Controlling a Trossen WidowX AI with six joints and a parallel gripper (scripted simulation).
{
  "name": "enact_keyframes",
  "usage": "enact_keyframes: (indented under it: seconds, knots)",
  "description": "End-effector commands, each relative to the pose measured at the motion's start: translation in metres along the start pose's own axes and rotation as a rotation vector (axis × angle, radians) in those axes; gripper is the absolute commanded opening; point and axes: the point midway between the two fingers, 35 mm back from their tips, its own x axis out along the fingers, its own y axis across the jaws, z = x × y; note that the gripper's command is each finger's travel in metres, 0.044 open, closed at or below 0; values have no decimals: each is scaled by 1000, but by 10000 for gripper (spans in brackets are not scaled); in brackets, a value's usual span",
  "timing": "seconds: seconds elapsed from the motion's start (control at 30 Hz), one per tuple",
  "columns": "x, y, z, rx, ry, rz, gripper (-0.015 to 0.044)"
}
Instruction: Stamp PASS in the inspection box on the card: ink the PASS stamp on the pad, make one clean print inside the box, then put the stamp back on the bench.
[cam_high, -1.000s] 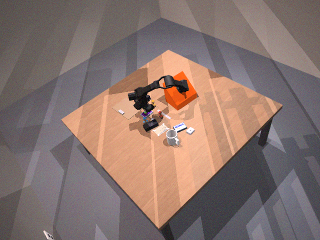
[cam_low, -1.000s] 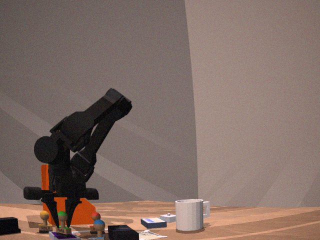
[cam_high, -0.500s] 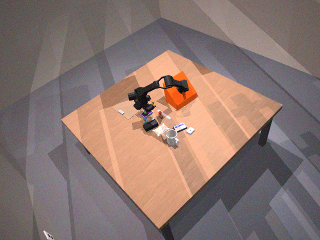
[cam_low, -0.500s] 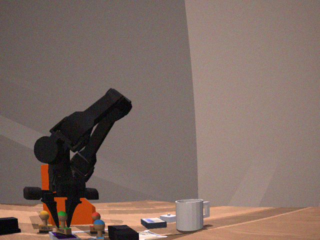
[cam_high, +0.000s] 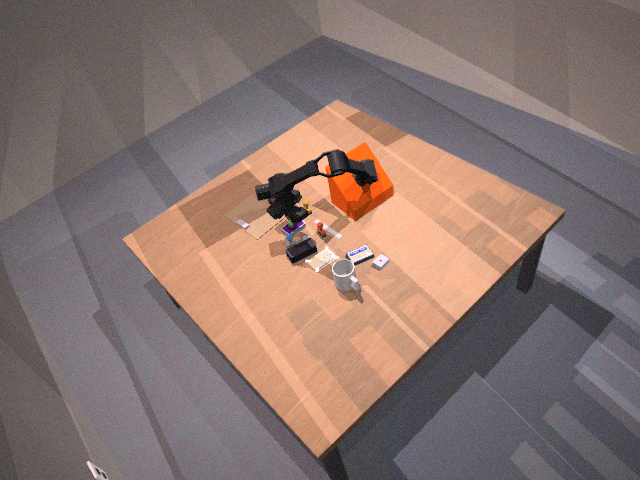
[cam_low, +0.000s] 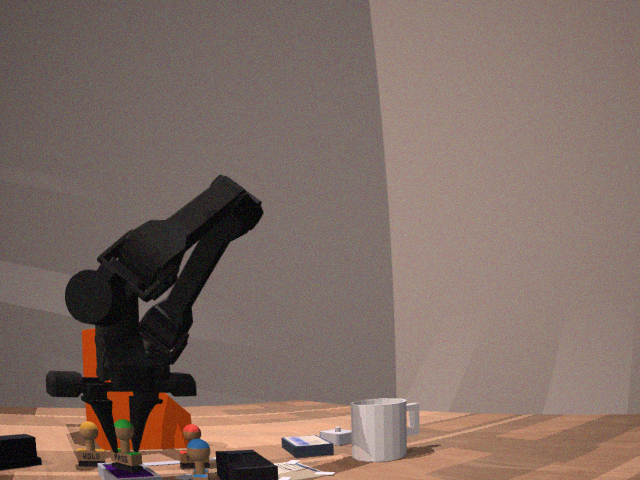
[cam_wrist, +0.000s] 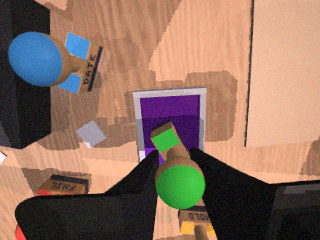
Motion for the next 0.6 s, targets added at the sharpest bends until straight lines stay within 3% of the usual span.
enact_keyframes:
  seconds: [0.0,0.57]
  knots:
    - [-3,0,0,-4,-1,-1,0]
    - [-24,0,1,-4,-1,-3,0]
